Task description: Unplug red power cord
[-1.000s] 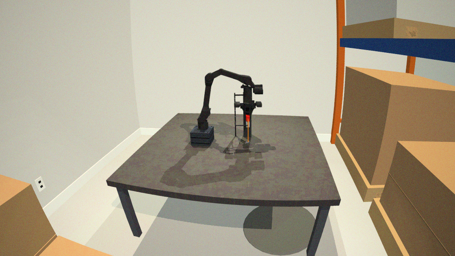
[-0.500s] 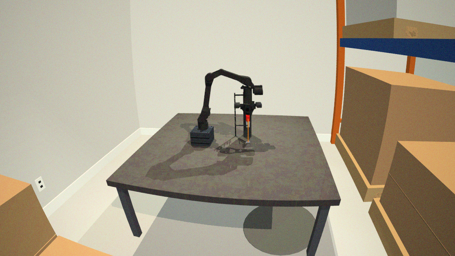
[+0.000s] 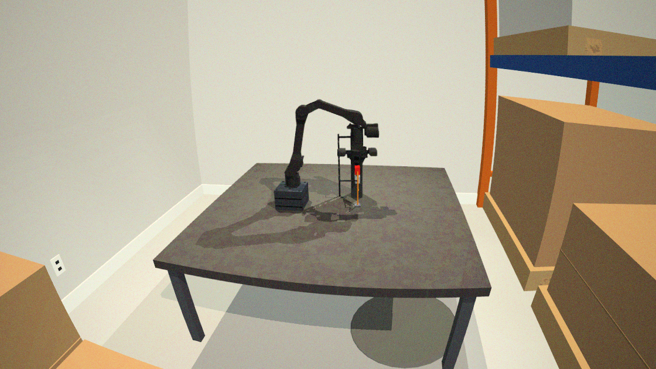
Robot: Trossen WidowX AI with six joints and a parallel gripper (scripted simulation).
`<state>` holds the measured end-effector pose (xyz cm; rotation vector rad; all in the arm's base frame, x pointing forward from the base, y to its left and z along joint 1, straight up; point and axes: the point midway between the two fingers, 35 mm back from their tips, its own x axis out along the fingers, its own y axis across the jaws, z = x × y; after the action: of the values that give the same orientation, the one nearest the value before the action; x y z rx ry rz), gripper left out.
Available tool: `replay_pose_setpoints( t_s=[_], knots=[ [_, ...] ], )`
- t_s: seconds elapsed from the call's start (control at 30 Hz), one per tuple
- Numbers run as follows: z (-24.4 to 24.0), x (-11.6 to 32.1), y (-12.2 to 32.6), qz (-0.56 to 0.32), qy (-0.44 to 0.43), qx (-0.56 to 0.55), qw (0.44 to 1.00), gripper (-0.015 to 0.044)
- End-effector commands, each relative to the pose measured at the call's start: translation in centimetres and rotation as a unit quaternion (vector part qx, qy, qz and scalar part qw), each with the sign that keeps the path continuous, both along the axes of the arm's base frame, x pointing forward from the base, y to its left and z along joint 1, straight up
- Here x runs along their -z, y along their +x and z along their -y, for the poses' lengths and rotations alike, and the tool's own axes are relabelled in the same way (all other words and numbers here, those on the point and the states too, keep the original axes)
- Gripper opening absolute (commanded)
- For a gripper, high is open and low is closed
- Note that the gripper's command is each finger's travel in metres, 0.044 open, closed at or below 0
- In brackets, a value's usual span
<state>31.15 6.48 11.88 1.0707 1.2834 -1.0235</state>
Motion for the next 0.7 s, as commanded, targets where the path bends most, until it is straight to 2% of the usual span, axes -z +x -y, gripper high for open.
replay_pose_setpoints(
  t_s=[0.0,0.07,0.67],
  knots=[
    [0.0,0.0,0.1,0.002,0.001,-0.001,1.0,0.0028],
    [0.0,0.0,0.1,0.002,0.001,-0.001,1.0,0.0],
    [2.6,-0.1,0.8,0.002,-0.002,0.0,1.0,0.0]
  ],
)
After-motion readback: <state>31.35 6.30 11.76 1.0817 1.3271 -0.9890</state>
